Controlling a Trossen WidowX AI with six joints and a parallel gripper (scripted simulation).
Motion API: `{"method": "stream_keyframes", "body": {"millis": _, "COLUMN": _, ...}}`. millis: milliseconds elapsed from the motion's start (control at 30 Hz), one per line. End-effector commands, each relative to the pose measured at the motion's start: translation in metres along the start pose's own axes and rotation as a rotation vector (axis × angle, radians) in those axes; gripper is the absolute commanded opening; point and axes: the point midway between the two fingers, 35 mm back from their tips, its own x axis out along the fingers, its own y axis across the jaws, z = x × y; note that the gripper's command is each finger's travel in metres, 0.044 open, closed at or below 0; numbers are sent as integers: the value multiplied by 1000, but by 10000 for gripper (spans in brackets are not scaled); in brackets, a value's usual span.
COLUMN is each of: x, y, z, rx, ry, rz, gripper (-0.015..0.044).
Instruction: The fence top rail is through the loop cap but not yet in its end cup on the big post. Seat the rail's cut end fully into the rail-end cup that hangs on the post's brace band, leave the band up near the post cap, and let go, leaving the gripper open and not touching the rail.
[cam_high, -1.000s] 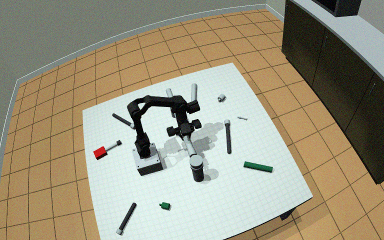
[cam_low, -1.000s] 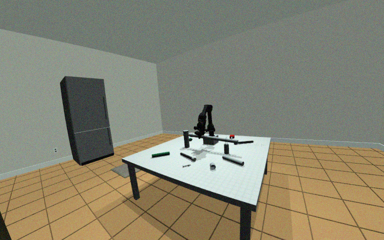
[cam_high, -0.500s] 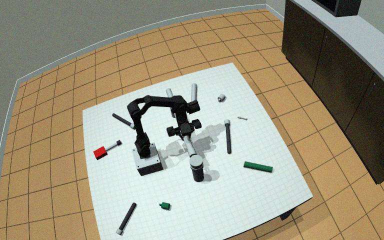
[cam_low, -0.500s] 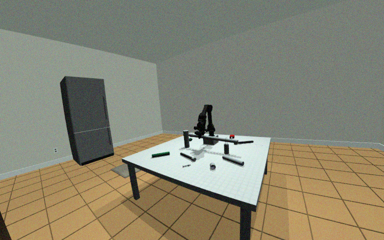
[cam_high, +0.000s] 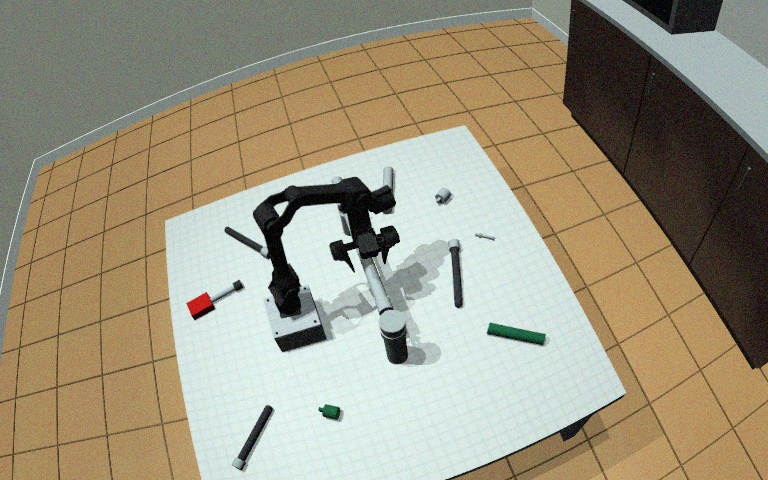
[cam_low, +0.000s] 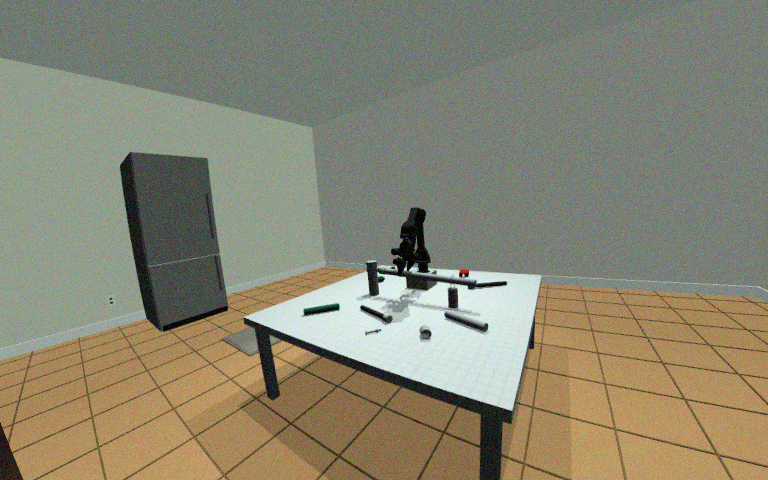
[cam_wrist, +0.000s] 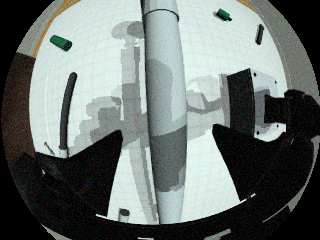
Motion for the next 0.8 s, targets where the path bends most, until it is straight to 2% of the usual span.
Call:
{"method": "stream_keyframes", "body": {"millis": 0, "x": -18, "y": 0, "z": -10, "rx": 2, "ry": 7, "rz": 3, "gripper": 440}}
{"method": "stream_keyframes", "body": {"millis": 167, "x": -15, "y": 0, "z": -8, "rx": -2, "ry": 2, "rz": 4, "gripper": 440}}
{"method": "stream_keyframes", "body": {"millis": 400, "x": -60, "y": -5, "z": -6, "rx": -2, "ry": 2, "rz": 4, "gripper": 440}}
{"method": "stream_keyframes", "body": {"millis": 767, "x": -62, "y": -5, "z": -6, "rx": -2, "ry": 2, "rz": 4, "gripper": 440}}
